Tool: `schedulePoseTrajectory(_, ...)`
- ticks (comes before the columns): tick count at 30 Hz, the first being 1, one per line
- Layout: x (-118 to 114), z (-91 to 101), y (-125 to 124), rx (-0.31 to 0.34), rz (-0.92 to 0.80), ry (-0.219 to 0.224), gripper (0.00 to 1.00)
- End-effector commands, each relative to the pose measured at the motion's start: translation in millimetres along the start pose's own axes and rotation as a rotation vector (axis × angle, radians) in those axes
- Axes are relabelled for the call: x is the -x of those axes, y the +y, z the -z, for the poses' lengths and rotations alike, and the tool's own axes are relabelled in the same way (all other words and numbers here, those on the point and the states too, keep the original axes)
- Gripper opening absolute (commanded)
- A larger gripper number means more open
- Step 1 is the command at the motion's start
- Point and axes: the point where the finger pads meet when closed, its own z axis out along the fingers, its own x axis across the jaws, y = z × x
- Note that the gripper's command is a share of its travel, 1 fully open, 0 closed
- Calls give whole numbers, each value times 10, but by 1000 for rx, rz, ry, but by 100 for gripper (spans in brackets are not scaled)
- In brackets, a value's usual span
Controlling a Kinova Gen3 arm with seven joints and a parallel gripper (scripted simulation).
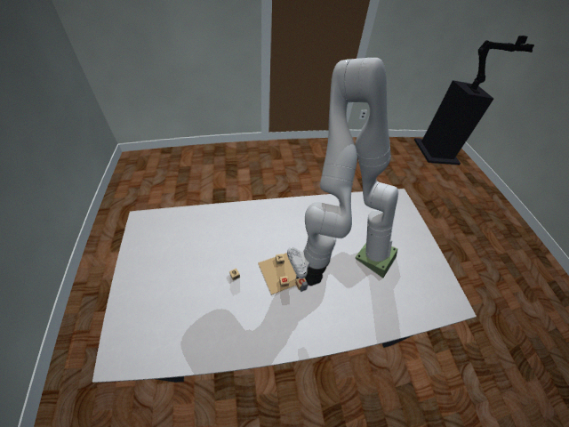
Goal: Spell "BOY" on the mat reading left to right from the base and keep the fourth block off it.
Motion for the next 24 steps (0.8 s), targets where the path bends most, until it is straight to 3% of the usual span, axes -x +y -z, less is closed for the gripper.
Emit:
schedulePoseTrajectory(1,-53,2,-32,0,24,-1,57)
schedulePoseTrajectory(24,-339,7,-177,1,503,-7,57)
